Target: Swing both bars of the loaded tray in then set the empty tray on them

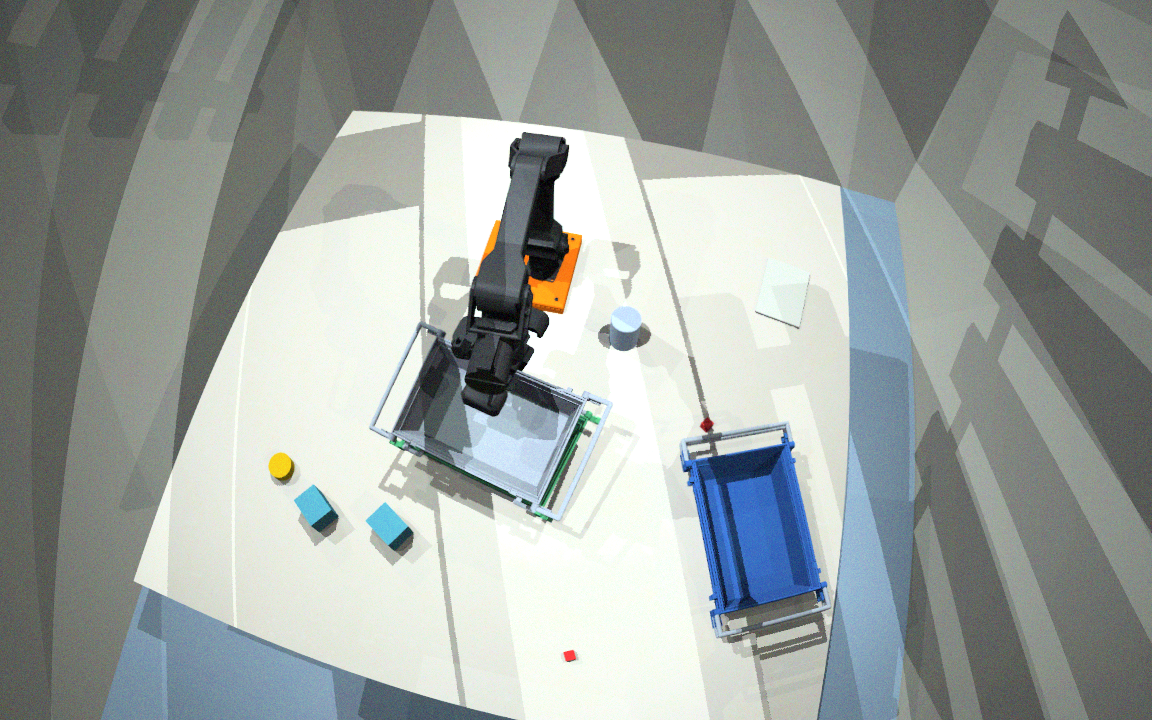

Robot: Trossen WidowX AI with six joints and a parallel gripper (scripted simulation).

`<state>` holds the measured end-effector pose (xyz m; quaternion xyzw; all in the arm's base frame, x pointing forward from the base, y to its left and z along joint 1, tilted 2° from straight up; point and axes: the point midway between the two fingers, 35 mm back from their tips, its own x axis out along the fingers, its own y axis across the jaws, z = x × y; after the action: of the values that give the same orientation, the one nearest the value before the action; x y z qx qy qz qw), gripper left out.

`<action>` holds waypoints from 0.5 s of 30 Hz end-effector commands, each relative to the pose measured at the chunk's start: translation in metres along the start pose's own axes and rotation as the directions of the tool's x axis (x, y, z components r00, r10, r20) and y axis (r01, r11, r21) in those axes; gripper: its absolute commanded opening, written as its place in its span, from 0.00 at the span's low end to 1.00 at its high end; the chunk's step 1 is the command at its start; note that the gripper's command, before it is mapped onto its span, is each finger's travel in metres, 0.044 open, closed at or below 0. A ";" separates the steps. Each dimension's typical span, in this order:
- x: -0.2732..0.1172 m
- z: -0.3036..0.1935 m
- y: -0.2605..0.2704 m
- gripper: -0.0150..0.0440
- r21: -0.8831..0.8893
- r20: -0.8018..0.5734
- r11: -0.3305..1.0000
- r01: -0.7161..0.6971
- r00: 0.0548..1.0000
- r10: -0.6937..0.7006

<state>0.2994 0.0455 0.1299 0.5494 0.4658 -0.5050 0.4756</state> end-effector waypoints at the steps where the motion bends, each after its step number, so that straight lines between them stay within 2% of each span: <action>1: 0.005 0.000 -0.004 0.25 0.004 -0.001 1.000 0.023 1.000 -0.023; 15: 0.000 0.000 0.000 0.25 0.000 0.000 1.000 0.001 1.000 -0.001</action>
<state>0.2993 0.0455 0.1298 0.5493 0.4659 -0.5050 0.4755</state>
